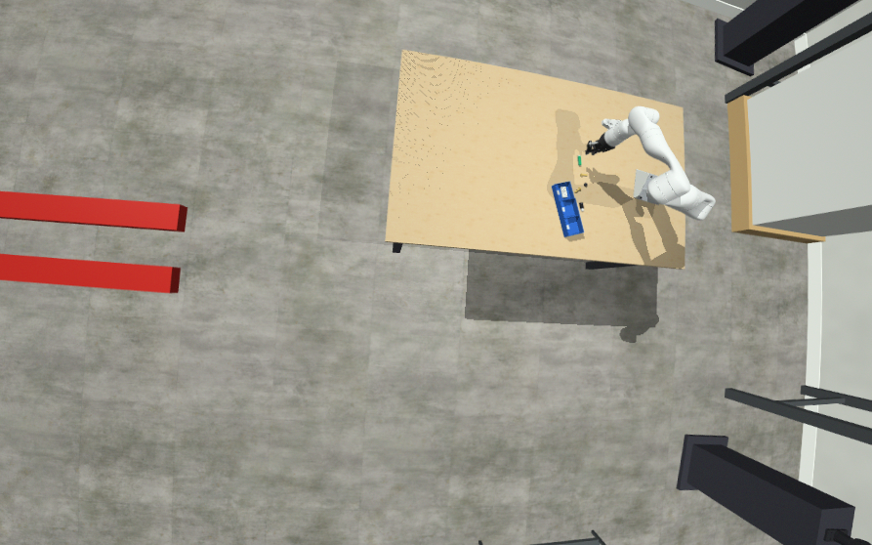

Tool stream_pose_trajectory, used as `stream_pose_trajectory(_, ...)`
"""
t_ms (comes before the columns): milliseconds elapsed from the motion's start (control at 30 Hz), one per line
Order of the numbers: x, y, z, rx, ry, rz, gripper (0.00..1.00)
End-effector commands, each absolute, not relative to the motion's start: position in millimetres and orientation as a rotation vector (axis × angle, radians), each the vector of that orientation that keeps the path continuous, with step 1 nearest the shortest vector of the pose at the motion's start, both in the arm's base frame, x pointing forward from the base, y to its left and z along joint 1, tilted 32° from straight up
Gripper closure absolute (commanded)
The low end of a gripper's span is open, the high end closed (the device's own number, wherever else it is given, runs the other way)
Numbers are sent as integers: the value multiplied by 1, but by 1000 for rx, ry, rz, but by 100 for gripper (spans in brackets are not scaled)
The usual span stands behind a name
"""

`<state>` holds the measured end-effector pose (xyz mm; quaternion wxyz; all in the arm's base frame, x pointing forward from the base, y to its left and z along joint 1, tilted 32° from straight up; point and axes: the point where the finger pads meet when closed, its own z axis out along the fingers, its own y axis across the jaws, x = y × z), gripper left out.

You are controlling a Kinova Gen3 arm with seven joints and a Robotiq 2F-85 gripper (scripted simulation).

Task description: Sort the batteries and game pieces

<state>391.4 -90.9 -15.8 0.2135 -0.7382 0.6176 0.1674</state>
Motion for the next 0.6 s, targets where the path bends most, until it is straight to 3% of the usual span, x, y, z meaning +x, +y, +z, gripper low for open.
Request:
stream_pose_trajectory(0, 389, -86, -13, -2045, 1713, 481, 71)
stream_pose_trajectory(567, 392, -83, -10, -2042, 1716, 477, 71)
